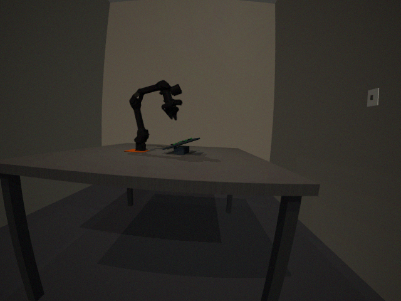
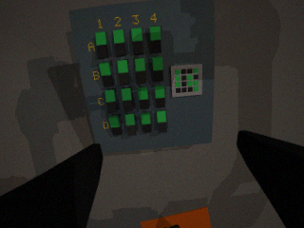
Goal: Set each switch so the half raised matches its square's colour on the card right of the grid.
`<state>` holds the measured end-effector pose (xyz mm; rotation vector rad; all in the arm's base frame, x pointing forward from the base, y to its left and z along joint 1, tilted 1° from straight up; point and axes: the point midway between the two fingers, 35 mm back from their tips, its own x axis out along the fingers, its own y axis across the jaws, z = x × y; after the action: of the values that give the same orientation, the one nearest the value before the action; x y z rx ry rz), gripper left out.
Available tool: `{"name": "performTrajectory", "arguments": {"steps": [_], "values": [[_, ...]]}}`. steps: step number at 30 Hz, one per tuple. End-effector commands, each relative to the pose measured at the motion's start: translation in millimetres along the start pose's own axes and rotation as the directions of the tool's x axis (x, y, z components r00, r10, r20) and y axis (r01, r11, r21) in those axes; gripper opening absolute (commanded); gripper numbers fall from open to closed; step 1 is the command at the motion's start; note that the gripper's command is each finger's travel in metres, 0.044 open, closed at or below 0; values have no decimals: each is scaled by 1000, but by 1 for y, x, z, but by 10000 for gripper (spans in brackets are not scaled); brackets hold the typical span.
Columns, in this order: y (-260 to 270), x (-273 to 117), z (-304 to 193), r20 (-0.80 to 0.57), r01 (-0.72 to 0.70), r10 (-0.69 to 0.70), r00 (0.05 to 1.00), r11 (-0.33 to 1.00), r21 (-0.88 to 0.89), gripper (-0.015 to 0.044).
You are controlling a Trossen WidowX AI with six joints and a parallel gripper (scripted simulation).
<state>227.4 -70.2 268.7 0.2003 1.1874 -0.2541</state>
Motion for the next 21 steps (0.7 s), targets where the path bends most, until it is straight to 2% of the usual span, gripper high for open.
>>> {"name": "performTrajectory", "arguments": {"steps": [1, 4, 10, 15, 18, 21], "values": [[1, 1, 1, 0, 0, 0, 1000, 1000, 0, 374], [12, 20, 16, 3, -1, 1, 1000, 1000, -2, 295], [66, 89, 55, 24, 0, 0, 1000, 1000, -10, 137], [68, 91, 56, 25, 1, -1, 1000, 1000, -11, 6], [68, 93, 56, 26, 1, -1, 1000, 1000, -11, 0], [68, 118, 57, 46, 1, 0, 999, 1000, -11, 0]]}}
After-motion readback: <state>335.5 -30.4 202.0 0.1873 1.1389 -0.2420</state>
